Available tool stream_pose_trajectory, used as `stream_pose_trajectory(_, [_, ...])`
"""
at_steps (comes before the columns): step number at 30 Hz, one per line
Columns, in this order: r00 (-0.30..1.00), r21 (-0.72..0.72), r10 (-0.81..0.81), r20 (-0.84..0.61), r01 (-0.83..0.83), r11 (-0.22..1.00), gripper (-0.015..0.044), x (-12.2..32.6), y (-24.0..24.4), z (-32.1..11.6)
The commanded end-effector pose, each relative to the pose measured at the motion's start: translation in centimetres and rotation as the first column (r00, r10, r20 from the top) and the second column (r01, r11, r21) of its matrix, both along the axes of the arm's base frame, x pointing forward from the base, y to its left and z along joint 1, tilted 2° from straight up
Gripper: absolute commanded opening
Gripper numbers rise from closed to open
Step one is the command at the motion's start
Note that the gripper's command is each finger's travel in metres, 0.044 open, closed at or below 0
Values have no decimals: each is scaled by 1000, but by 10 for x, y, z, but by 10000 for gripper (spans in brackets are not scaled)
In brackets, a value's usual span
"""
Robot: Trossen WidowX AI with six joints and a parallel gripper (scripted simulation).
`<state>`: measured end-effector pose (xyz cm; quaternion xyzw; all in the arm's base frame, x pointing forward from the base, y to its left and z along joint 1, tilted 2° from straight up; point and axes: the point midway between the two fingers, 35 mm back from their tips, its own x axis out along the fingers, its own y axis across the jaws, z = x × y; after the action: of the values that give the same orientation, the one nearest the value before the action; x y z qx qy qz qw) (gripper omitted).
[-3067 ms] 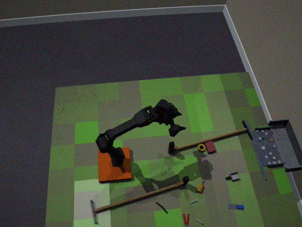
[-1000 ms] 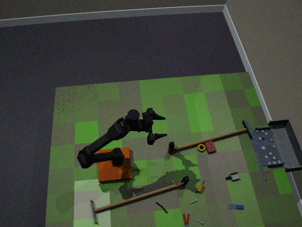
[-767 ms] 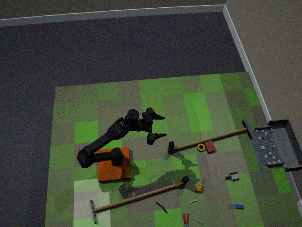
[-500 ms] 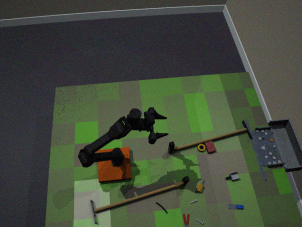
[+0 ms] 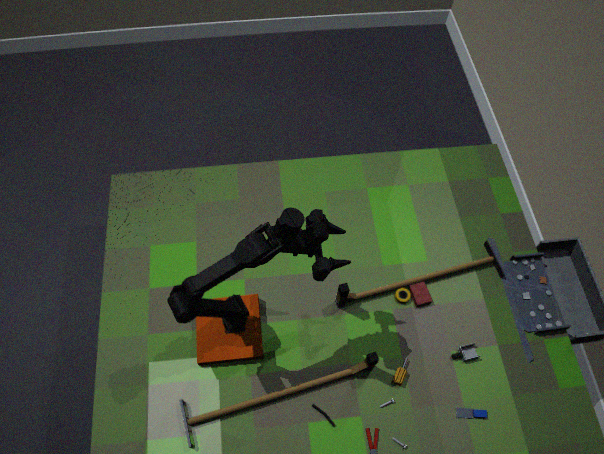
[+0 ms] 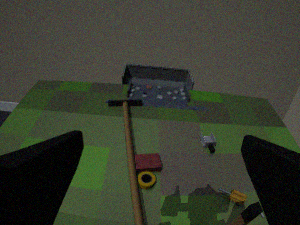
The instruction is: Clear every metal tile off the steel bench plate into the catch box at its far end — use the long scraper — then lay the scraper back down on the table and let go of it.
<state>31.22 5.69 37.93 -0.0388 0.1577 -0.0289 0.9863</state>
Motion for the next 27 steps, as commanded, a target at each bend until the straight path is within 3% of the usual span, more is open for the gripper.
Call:
stream_pose_trajectory(1, [1000,-14,10,-27,-10,1000,440,10,3,-2])
stream_pose_trajectory(27, [972,-67,54,-230,-71,995,440,79,23,-37])
